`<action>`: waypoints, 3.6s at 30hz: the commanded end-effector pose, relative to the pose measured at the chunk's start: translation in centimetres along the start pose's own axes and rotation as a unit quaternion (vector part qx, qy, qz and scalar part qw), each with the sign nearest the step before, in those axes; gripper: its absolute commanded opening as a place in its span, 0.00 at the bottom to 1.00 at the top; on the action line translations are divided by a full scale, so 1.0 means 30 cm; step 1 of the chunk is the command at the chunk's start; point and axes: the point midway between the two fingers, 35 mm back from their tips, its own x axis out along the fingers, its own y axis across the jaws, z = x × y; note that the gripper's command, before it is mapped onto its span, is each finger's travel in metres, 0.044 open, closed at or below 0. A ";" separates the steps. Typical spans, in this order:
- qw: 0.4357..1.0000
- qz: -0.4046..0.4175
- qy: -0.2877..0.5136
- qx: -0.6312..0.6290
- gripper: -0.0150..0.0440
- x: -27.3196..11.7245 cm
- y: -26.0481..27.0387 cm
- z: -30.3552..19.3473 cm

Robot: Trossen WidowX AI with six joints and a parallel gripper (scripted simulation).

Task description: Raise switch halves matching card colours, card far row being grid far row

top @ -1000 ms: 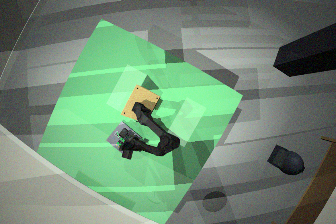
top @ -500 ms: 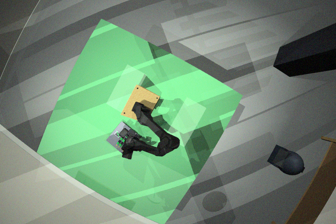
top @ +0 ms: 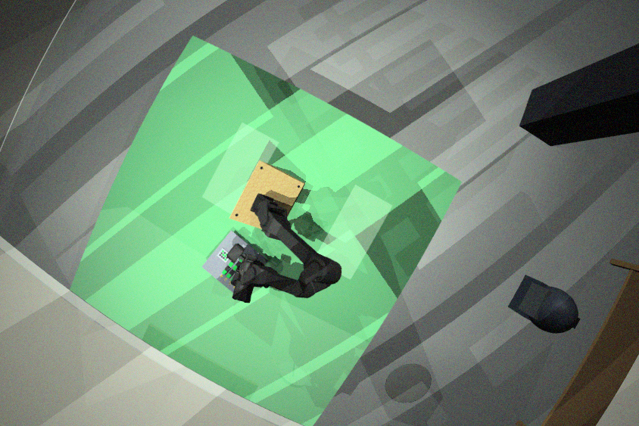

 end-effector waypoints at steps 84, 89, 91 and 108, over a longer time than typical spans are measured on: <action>1.000 -0.003 -0.001 0.002 0.25 -0.011 -0.076 0.000; 1.000 -0.003 -0.001 0.002 0.25 -0.008 -0.076 0.000; 1.000 -0.003 -0.001 0.002 0.25 -0.007 -0.076 0.000; 1.000 -0.003 -0.001 0.002 0.25 0.000 -0.076 0.000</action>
